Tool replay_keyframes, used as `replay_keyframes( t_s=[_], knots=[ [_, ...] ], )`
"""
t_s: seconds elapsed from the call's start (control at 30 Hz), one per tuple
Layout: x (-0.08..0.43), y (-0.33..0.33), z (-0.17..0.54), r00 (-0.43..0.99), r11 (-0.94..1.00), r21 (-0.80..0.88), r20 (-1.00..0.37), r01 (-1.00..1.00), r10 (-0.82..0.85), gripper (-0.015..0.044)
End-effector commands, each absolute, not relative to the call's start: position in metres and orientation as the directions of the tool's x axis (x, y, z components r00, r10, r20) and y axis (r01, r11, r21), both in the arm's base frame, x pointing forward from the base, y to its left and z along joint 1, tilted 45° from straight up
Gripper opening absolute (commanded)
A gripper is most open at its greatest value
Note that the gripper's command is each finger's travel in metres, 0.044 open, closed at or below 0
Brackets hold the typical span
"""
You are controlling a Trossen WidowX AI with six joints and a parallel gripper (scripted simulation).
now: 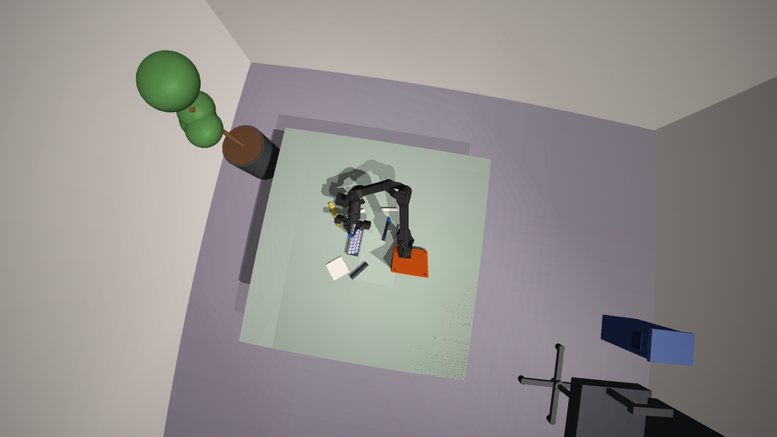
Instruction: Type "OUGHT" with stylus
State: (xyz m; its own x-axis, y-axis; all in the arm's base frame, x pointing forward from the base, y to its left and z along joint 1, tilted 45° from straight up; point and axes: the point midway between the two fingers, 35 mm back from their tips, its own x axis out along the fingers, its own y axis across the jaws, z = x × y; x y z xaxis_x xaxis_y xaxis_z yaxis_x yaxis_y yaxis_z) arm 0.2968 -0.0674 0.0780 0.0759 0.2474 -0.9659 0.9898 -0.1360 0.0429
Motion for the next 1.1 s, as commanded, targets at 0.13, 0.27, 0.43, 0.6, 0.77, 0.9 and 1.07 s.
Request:
replay_keyframes(
  t_s=[0.13,0.27,0.43,0.6,0.77,0.9,1.07],
  knots=[
    [0.2971,-0.0682,0.0778,0.076,-0.132,0.045,-0.966,0.99,0.248,0.0081],
    [0.2971,-0.0703,0.0763,0.076,-0.132,0.045,-0.966,0.99,0.248,0.0081],
    [0.2971,-0.071,0.0758,0.076,-0.132,0.045,-0.966,0.99,0.248,0.0081],
    [0.2968,-0.0734,0.0734,0.076,-0.132,0.045,-0.966,0.99,0.247,0.0081],
    [0.2967,-0.075,0.0718,0.076,-0.131,0.045,-0.966,0.99,0.247,0.0081],
    [0.2966,-0.0757,0.071,0.076,-0.131,0.045,-0.966,0.99,0.247,0.0081],
    [0.2965,-0.0773,0.0695,0.076,-0.131,0.045,-0.966,0.99,0.247,0.0081]
  ],
)
